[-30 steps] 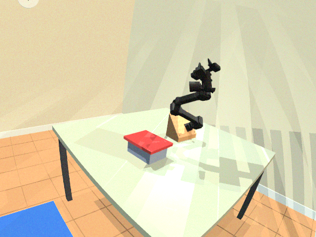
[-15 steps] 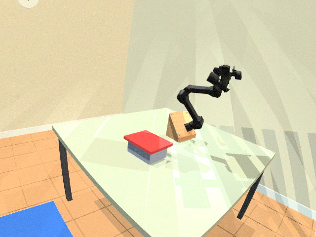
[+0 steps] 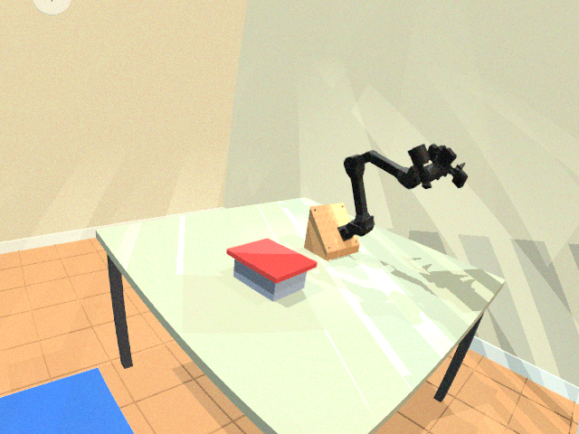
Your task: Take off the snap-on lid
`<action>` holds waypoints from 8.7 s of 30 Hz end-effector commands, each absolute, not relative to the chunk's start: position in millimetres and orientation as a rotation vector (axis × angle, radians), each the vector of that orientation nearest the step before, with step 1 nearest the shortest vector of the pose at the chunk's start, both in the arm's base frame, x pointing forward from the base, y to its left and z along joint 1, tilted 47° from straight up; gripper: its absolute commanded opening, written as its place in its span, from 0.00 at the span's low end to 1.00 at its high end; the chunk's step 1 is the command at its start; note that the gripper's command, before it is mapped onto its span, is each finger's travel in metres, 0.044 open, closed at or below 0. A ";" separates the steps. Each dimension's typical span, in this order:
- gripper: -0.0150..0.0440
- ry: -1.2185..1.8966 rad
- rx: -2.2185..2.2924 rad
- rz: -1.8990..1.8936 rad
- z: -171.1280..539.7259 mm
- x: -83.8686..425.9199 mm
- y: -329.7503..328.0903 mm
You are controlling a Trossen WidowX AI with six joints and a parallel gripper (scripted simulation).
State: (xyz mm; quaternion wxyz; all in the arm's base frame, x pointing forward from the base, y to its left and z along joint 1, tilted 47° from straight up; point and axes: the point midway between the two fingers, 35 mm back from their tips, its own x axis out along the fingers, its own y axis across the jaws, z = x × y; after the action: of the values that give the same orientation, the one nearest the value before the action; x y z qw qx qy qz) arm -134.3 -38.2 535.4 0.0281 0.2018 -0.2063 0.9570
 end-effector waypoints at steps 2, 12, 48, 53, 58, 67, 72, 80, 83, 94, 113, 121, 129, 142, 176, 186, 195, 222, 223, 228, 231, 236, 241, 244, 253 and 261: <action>0.65 -0.375 0.555 2.786 528.8 -133.5 34.4; 0.65 -0.063 0.529 2.447 514.3 -87.1 141.1; 0.65 0.860 1.376 0.697 282.2 295.4 105.9; 0.65 0.867 1.621 0.386 230.9 315.1 37.7; 0.65 0.852 1.825 0.176 197.7 314.7 -9.6; 0.65 0.752 2.257 -0.196 141.0 287.2 -89.2; 0.65 0.752 2.257 -0.196 141.0 287.2 -89.2; 0.65 0.752 2.257 -0.197 139.4 287.7 -87.8; 0.65 0.756 2.253 -0.202 117.8 292.3 -67.9; 0.65 0.751 2.258 -0.194 99.4 292.9 -44.7; 0.65 0.755 2.252 -0.201 89.9 316.2 -35.1; 0.65 0.755 2.252 -0.200 85.5 326.8 -29.1; 0.65 0.754 2.253 -0.197 81.2 337.0 -22.2; 0.64 0.750 2.260 -0.189 75.7 349.8 -12.0; 0.25 0.756 2.258 -0.187 77.0 348.8 -13.2; 0.25 0.756 2.258 -0.187 78.4 348.3 -14.6; 0.25 0.756 2.257 -0.187 79.5 347.2 -15.8; 0.25 0.756 2.257 -0.187 83.0 346.2 -19.9; 0.25 0.756 2.257 -0.187 83.2 346.2 -20.1; 0.25 0.756 2.257 -0.187 83.7 346.5 -20.9; 0.25 0.755 2.257 -0.187 84.0 346.9 -21.6; 0.25 0.755 2.257 -0.187 84.7 347.3 -22.4; 0.25 0.750 2.258 -0.187 84.8 347.6 -22.5; 0.25 0.750 2.258 -0.187 84.9 347.9 -22.5; 0.25 0.750 2.258 -0.187 84.9 348.5 -22.5; 0.25 0.750 2.258 -0.187 85.0 349.2 -22.5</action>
State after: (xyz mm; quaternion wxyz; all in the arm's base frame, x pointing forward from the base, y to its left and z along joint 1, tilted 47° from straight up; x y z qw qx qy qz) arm 348.6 -22.8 85.1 0.3689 0.8793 0.2923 -0.0723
